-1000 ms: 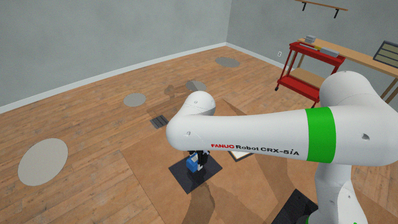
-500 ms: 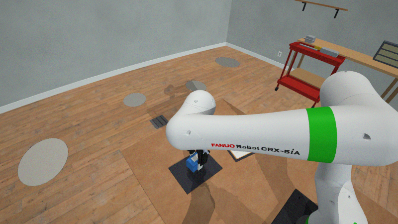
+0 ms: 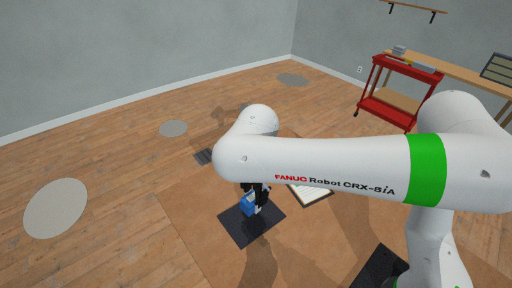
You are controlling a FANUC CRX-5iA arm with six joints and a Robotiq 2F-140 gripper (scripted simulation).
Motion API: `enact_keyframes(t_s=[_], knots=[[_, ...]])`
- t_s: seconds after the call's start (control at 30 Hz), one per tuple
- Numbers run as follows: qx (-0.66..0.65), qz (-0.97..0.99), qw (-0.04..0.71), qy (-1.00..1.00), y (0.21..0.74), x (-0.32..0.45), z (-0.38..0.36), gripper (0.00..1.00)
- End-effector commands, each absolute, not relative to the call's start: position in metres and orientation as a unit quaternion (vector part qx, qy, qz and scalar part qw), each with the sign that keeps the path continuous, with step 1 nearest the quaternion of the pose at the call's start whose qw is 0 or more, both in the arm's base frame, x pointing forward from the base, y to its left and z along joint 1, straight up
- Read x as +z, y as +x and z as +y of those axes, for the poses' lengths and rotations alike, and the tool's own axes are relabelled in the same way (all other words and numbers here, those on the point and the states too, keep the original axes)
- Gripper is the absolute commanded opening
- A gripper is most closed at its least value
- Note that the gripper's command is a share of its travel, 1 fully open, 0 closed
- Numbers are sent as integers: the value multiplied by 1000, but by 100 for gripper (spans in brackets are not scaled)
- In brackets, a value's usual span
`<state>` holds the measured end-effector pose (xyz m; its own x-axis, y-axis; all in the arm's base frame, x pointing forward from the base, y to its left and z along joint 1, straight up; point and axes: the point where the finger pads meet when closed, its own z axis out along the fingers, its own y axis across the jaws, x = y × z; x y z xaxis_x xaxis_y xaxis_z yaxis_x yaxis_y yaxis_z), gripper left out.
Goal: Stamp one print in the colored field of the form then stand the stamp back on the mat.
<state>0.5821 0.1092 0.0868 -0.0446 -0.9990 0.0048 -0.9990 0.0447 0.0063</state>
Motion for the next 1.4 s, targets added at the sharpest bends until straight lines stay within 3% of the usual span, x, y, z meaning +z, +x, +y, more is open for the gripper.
enact_keyframes(t_s=[0.0, 0.17, 0.27, 0.43, 0.47, 0.8, 1.37], knots=[[0, -723, 4, 691, 582, 87, 109, 21], [0, -725, 4, 689, 584, 87, 102, 21], [0, -747, 4, 665, 591, 88, 32, 21], [0, -783, 4, 622, 587, 88, -10, 21], [0, -794, 4, 608, 582, 88, -53, 21], [0, -815, 4, 579, 557, 89, -197, 21], [0, -815, 4, 579, 557, 90, -243, 21]])
